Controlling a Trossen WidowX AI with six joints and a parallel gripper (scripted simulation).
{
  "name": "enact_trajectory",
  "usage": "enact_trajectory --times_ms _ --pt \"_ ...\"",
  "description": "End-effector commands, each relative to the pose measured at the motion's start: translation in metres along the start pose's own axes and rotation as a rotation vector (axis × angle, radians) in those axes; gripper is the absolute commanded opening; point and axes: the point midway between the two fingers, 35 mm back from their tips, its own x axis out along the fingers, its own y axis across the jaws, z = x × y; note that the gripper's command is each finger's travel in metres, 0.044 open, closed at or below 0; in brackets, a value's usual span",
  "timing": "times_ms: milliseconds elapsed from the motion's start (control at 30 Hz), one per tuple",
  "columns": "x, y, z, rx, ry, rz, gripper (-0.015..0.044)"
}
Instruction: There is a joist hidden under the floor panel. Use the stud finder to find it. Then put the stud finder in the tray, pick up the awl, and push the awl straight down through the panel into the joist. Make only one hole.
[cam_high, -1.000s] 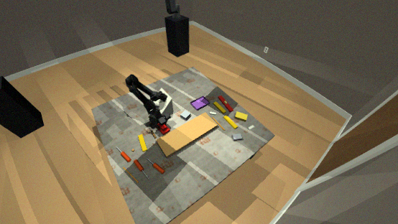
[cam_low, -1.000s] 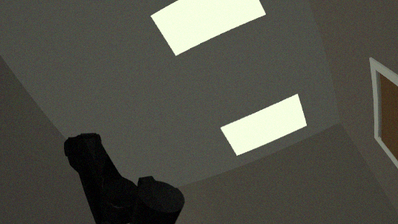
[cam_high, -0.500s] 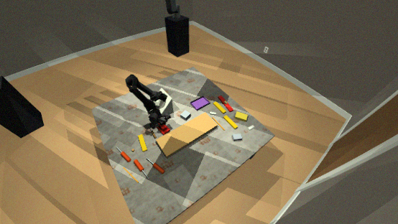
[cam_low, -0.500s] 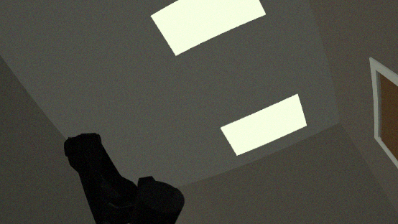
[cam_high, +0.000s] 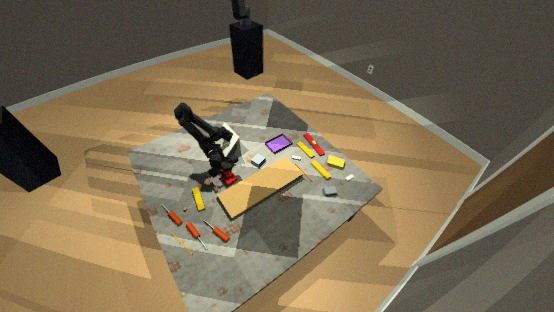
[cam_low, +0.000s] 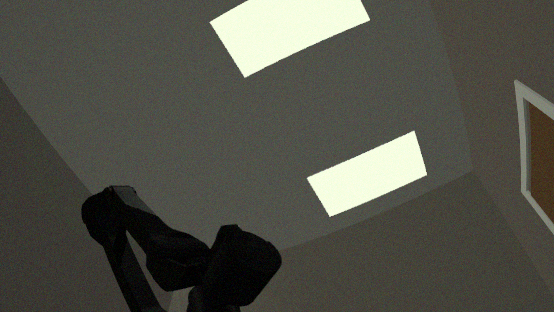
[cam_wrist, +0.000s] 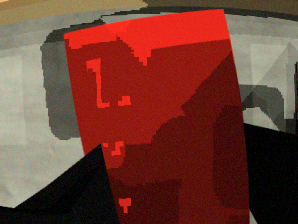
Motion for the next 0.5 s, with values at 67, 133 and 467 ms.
enact_trajectory --times_ms 67,133,467 --pt "-0.026 -0.001 0.009 0.005 -0.005 -0.005 0.0" --pt "-0.034 -0.001 0.011 0.005 -0.005 -0.006 0.0" --pt "-0.07 -0.003 0.012 0.0 -0.012 -0.021 0.0"
